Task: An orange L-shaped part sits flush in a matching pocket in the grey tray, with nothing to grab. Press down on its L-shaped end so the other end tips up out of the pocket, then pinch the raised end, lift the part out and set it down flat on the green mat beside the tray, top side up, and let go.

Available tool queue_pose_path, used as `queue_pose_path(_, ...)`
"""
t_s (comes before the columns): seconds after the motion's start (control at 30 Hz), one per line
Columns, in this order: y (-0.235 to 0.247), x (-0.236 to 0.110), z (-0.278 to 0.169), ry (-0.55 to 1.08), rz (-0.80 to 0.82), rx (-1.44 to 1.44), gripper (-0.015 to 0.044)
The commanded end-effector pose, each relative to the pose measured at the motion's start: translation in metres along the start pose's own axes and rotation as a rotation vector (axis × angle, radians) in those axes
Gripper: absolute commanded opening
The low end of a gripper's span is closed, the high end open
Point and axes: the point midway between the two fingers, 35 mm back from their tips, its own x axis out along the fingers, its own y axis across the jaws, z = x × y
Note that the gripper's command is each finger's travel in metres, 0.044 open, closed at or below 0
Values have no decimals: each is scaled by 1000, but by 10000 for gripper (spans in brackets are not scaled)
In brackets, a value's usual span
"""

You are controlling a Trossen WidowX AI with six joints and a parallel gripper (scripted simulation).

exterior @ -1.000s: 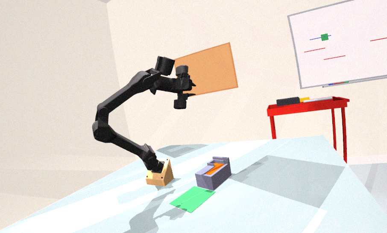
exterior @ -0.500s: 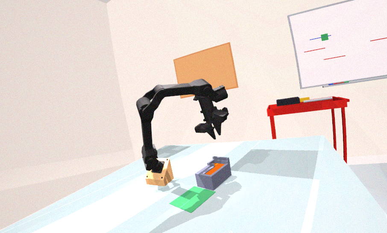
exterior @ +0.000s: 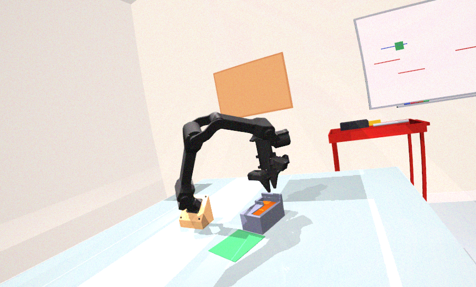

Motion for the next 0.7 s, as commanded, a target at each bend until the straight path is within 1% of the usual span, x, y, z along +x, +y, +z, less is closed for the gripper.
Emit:
queue_pose_path(0.0,-4,31,-3,7,-17,-8,180)
queue_pose_path(0.23,-4,33,-3,7,-17,-8,180)
queue_pose_path(0.67,-5,55,-3,7,-18,-8,180)
